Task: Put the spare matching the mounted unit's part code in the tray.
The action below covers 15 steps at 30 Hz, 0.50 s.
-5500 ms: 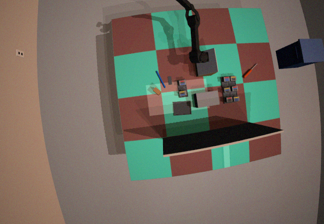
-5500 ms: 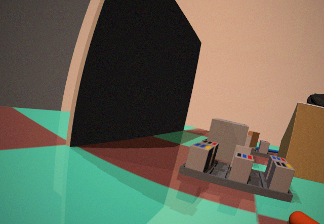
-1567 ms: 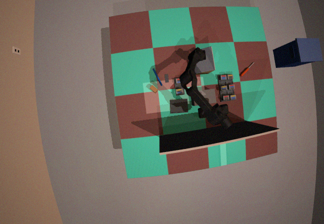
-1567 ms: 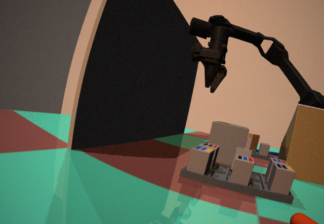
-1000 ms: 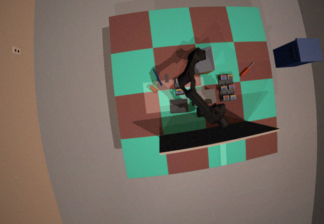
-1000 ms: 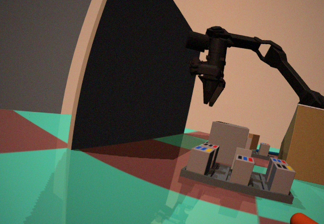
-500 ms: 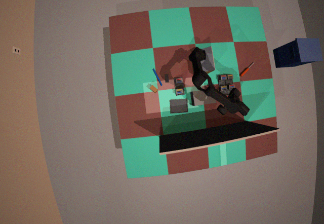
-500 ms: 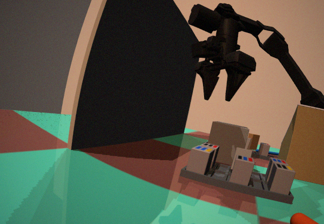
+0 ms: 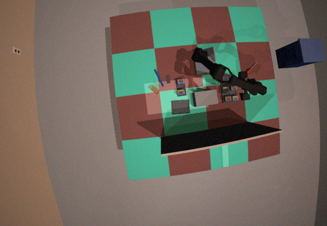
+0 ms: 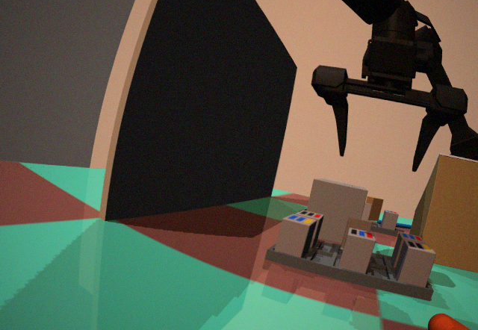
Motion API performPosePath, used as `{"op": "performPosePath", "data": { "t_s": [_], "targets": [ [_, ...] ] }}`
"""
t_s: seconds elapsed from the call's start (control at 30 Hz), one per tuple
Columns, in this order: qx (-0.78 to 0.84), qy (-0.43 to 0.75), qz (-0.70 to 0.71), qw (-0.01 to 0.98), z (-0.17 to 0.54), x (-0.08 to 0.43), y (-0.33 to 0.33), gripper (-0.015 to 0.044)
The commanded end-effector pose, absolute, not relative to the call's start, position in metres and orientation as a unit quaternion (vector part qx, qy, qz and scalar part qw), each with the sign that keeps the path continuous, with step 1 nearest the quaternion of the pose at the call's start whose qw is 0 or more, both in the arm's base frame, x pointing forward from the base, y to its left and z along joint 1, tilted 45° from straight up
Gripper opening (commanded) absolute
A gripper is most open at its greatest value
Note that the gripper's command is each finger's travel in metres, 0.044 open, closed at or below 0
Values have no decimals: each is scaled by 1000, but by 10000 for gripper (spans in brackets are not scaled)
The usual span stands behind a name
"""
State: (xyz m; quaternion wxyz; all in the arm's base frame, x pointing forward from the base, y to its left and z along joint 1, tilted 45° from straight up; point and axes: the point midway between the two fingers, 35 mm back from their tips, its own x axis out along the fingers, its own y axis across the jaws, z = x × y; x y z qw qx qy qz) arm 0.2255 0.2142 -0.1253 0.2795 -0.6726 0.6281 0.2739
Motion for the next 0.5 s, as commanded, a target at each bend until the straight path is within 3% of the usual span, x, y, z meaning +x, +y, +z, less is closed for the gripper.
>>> {"op": "performPosePath", "data": {
  "t_s": [0.0, 0.17, 0.47],
  "targets": [
    [-674, 625, 284, 272, -129, 225, 213, 414],
    [-674, 625, 283, 272, -150, 230, 184, 300],
    [-674, 625, 283, 272, -151, 231, 182, 300]
  ]
}}
